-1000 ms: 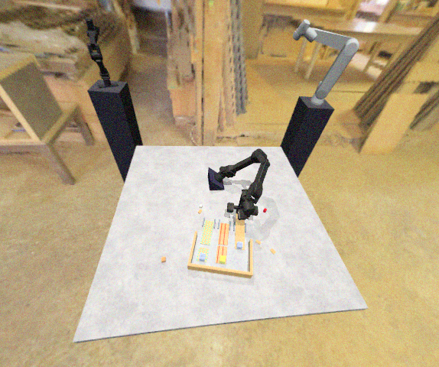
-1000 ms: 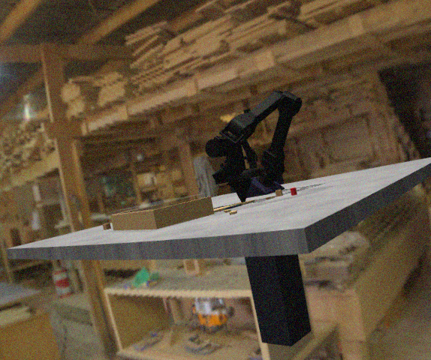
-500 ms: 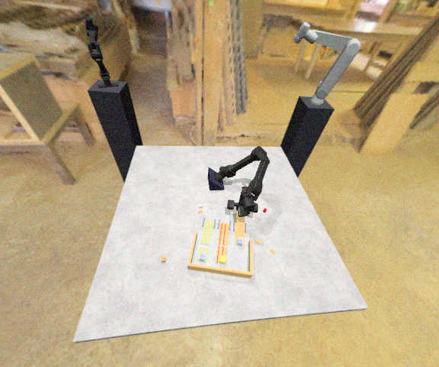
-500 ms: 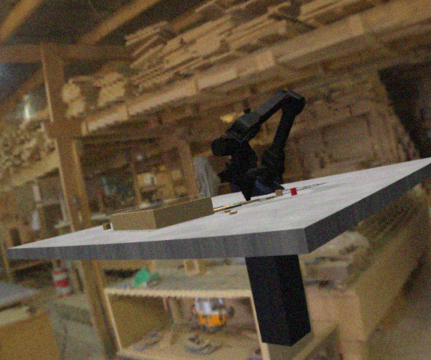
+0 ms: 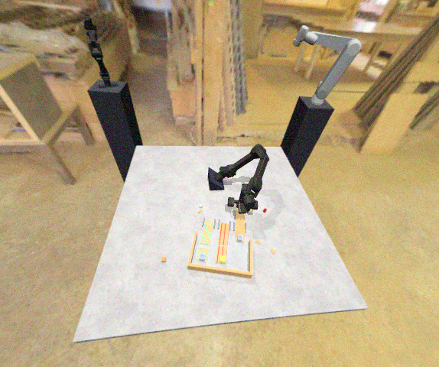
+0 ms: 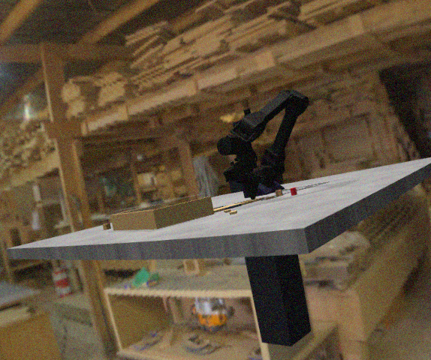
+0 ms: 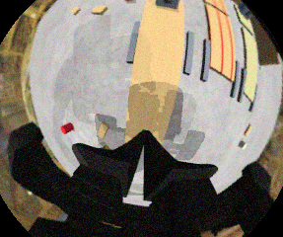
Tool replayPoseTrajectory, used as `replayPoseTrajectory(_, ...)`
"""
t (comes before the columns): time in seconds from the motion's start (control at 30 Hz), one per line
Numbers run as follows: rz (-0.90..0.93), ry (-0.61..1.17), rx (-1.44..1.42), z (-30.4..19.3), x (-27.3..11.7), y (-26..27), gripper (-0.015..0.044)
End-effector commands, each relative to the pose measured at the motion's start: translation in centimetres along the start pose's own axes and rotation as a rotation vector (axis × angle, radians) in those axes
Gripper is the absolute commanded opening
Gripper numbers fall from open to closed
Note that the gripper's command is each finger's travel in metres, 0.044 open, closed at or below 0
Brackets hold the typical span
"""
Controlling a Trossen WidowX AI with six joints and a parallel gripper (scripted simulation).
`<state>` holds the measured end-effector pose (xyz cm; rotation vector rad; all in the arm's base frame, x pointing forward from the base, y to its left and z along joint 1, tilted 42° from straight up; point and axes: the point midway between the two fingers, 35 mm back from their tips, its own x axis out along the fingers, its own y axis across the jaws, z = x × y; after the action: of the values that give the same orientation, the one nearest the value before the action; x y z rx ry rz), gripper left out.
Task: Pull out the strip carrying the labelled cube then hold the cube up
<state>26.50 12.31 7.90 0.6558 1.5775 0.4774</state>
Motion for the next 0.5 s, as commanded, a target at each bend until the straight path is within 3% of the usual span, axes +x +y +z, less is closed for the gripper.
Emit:
replayPoseTrajectory(0.0,0.000,0.024,0.007,-1.2,0.5,-0.1,0.0000)
replayPoseTrajectory(0.47,0.000,0.025,0.008,-3.4,0.4,0.0,0.0000)
